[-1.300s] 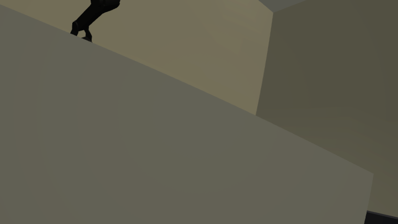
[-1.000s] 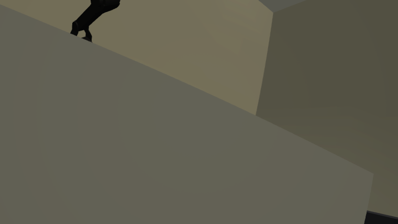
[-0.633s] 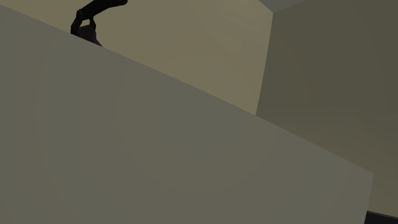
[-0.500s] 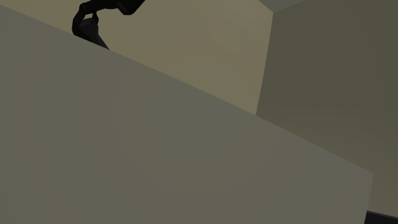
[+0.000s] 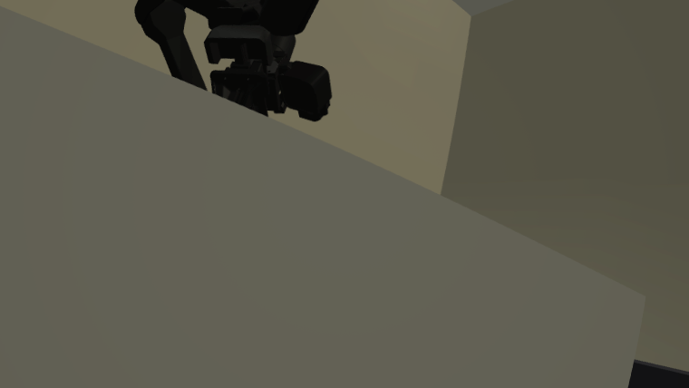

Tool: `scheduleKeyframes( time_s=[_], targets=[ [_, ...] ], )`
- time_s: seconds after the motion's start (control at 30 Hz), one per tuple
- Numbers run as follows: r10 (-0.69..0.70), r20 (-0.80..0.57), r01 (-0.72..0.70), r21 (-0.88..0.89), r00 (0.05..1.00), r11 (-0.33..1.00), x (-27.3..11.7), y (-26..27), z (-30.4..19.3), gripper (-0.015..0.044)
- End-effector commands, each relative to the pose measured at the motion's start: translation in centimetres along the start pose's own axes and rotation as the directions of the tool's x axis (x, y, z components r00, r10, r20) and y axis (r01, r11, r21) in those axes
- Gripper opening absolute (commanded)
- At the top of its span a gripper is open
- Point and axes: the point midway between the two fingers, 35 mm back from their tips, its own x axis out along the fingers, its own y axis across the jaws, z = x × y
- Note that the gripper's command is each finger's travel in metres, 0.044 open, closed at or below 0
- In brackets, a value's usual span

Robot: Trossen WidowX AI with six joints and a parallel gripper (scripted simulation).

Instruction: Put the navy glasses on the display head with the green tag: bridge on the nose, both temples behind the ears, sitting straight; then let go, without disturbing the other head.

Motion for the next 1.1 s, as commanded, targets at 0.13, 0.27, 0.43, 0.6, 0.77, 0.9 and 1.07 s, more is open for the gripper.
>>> scheduleKeyframes(
  time_s=[0.13,0.27,0.43,0.6,0.77,0.9,1.07],
  targets=[
    [0.378,-0.144,-0.405,-0.319,0.914,0.857,2.5,10.2,-0.8,0.02],
    [0.378,-0.144,-0.405,-0.319,0.914,0.857,2.5,10.2,-0.8,0.02],
    [0.378,-0.144,-0.405,-0.319,0.914,0.857,2.6,10.0,-0.4,0.0121],
    [0.378,-0.144,-0.405,-0.319,0.914,0.857,2.6,10.0,-0.4,0.012],
    [0.378,-0.144,-0.405,-0.319,0.914,0.857,2.8,10.1,-0.5,0.012],
    [0.379,-0.143,-0.405,-0.319,0.914,0.857,3.3,10.3,-0.5,0.012],
    [0.379,-0.143,-0.405,-0.319,0.914,0.857,4.0,10.7,-0.6,0.012]
  ],
)
